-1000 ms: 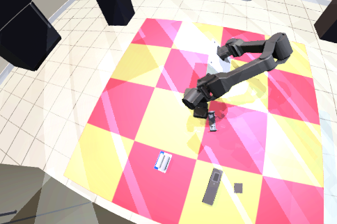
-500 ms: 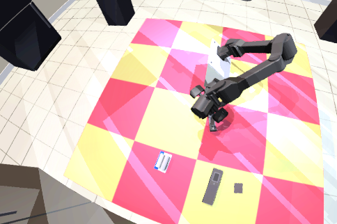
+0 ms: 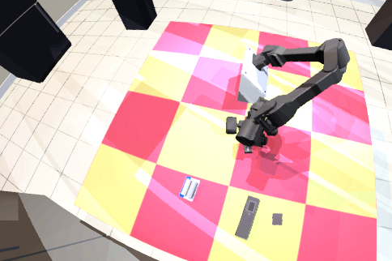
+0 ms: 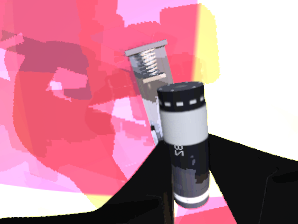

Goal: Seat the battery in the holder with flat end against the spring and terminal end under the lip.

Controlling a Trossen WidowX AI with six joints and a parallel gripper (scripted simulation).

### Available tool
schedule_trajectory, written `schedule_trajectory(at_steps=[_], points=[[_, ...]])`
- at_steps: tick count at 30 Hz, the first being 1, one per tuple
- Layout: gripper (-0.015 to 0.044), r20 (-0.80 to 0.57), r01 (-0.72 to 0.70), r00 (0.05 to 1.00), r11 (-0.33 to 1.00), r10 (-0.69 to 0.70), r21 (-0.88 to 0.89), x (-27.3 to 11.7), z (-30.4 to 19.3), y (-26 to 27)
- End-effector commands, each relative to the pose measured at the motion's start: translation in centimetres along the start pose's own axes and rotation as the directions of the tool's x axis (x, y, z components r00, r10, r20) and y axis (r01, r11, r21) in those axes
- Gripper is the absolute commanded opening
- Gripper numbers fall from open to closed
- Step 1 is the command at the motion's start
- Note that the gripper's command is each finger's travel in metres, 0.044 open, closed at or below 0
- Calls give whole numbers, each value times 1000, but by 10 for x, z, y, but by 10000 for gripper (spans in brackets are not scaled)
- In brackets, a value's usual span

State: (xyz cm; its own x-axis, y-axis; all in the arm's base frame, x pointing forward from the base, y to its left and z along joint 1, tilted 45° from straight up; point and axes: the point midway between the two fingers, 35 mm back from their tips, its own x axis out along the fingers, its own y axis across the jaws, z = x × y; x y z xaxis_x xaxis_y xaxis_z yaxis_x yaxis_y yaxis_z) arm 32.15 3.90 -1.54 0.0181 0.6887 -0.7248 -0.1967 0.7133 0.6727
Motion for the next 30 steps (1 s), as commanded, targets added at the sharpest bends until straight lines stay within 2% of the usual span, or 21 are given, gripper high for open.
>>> schedule_trajectory(at_steps=[1, 8, 21, 30], points=[[71, 12, 2, 1000, 993, -1, -120, -5, 6, 7], [71, -3, 1, 1000, 993, -1, -119, -3, 6, 7], [71, -245, -2, 969, 994, -25, -110, 35, 1, 7], [71, -272, -4, 962, 994, -26, -111, 37, 2, 7]])
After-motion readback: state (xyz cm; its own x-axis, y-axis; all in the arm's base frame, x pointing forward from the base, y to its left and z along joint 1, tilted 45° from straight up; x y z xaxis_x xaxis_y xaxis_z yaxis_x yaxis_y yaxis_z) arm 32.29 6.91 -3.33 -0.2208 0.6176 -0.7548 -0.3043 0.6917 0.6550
